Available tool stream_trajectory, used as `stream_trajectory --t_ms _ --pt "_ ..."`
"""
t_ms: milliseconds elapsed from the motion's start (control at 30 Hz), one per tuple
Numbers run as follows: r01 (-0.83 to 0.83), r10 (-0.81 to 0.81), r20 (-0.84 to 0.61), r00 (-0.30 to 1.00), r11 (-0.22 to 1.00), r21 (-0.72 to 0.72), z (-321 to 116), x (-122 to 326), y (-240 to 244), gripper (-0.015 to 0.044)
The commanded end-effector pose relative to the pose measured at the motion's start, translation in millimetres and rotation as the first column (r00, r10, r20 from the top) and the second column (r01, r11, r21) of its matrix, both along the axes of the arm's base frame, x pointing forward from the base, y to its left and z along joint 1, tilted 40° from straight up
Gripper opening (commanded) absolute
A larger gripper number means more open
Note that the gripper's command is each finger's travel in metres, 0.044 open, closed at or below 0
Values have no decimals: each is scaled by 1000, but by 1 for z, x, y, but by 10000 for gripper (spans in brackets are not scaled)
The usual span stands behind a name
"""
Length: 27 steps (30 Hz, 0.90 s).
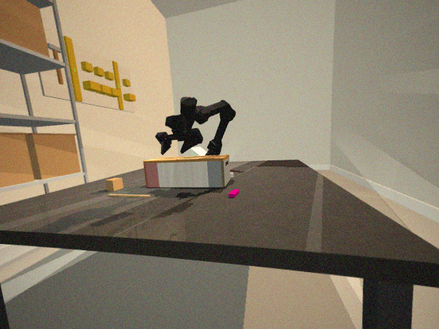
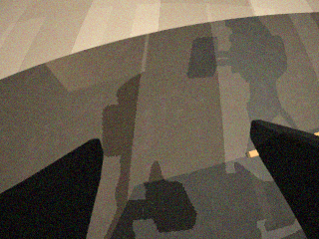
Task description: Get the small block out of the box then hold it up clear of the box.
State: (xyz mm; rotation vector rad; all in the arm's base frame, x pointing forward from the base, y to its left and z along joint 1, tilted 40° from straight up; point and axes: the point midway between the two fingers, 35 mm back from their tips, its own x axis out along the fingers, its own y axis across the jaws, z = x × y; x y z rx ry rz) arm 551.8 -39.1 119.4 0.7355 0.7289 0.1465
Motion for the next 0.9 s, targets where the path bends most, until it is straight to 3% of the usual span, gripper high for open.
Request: stream_trajectory --t_ms 0,467,867 --pt "-362 353 -89 931 868 -339 -31 -59 -36 400" --pt "-687 710 -184 680 530 -497 -50 -128 -60 400" --pt "-820 918 -166 359 225 -526 -57 -191 -60 400"
